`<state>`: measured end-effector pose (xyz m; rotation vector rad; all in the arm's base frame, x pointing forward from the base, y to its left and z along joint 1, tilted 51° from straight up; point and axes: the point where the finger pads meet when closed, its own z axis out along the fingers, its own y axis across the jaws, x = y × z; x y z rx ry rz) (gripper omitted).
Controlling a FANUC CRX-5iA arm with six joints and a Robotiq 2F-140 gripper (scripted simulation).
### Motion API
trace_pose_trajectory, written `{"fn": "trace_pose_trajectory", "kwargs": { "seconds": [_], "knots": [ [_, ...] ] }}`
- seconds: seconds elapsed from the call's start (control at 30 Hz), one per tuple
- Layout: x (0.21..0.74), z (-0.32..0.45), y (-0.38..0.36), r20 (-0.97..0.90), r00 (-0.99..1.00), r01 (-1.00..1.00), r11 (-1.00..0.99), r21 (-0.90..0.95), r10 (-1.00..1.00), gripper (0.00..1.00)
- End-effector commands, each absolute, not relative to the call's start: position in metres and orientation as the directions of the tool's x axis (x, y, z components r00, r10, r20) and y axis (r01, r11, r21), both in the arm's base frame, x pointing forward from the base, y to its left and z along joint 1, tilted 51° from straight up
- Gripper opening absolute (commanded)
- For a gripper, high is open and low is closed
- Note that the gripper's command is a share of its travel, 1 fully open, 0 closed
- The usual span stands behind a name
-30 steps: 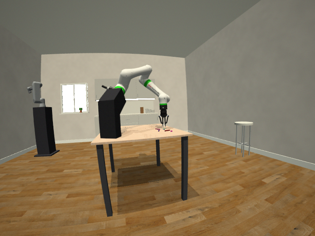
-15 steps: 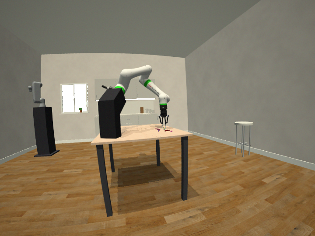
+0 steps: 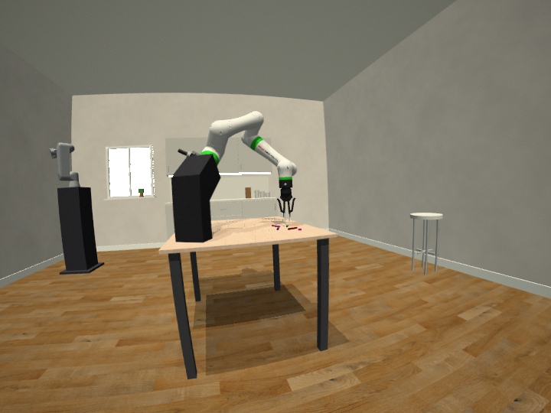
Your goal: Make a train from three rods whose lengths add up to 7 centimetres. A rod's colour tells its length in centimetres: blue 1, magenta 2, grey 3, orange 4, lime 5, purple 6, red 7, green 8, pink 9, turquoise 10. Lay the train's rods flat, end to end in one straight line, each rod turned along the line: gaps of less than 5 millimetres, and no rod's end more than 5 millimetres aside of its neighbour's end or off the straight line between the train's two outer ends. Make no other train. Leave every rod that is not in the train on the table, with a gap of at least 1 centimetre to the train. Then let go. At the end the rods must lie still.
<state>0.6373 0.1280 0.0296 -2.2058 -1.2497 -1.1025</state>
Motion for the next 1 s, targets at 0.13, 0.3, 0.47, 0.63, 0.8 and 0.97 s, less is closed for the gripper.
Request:
{"fn": "trace_pose_trajectory", "kwargs": {
  "seconds": [0.13,0.3,0.47,0.63,0.8,0.97],
  "knots": [
    [0.623,0.05,0.107,0.78,0.299,0.843,-0.536,0.054,0.549,0.15],
    [0.613,0.063,0.093,0.78,0.299,0.843,-0.536,0.054,0.549,0.15],
    [0.61,0.069,0.088,0.78,0.299,0.843,-0.536,0.054,0.549,0.15],
    [0.609,0.069,0.088,0.78,0.299,0.843,-0.536,0.054,0.549,1.0],
    [0.609,0.069,0.088,0.78,0.299,0.843,-0.536,0.054,0.549,1.0],
    [0.609,0.069,0.088,0.78,0.299,0.843,-0.536,0.054,0.549,1.0]
  ]
}}
